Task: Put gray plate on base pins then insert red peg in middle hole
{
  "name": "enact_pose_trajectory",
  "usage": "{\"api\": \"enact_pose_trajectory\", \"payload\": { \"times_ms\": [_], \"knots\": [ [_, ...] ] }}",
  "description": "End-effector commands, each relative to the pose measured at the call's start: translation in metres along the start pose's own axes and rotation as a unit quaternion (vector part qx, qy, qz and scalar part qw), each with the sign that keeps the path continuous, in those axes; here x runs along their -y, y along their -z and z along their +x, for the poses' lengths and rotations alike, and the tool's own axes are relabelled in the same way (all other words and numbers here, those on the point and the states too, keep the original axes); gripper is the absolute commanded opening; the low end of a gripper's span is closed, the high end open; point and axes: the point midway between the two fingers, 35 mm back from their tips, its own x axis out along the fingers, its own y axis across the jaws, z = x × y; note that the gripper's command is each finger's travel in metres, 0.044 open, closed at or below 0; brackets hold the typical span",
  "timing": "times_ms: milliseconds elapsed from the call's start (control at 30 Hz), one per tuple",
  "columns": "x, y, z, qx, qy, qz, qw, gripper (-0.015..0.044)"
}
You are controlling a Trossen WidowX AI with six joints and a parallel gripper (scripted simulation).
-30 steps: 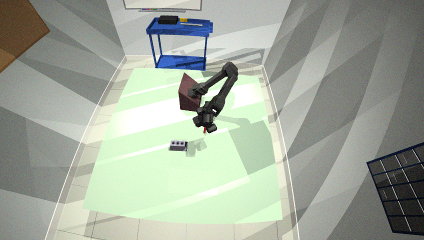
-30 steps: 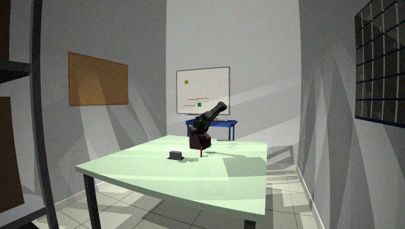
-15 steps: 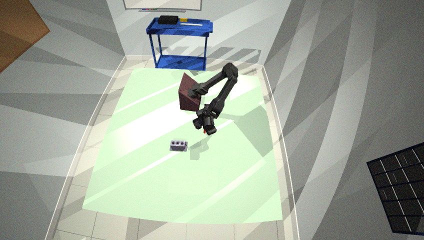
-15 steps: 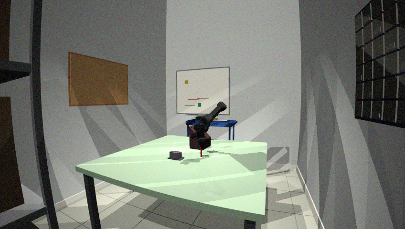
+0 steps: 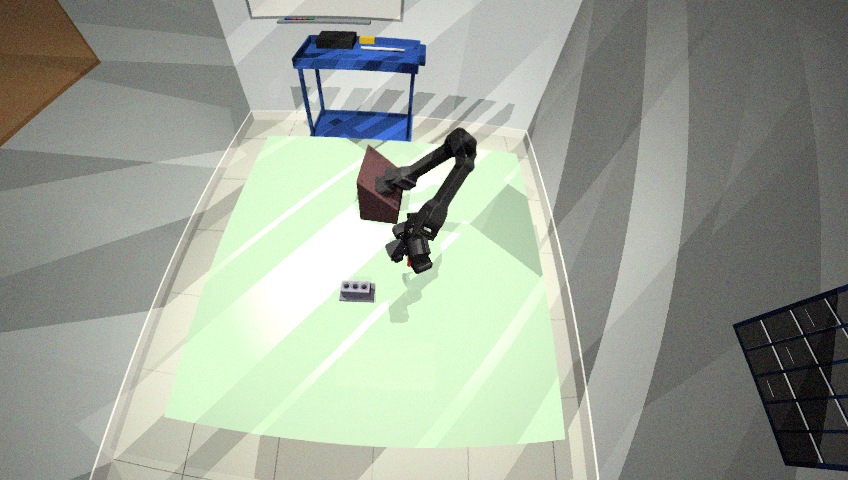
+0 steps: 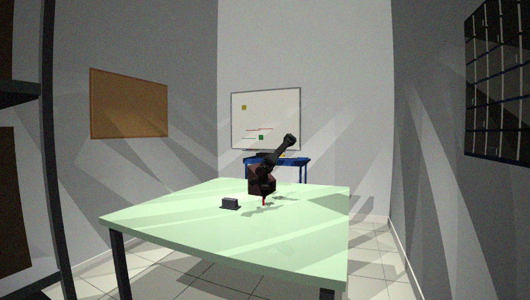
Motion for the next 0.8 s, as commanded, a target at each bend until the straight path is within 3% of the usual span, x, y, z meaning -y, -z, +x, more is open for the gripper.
{"api": "enact_pose_trajectory", "payload": {
  "times_ms": [0, 200, 700, 767],
  "knots": [
    [0.0018, -0.0005, 0.0066, 0.0, 0.002, 0.003, 1.0, 0.044],
    [0.0023, 0.0003, 0.0138, 0.0, 0.001, 0.003, 1.0, 0.044],
    [0.0023, 0.0003, 0.0138, 0.0, 0.001, 0.003, 1.0, 0.0046],
    [0.0023, 0.0003, 0.0138, 0.0, 0.001, 0.003, 1.0, 0.0033]
  ]
}}
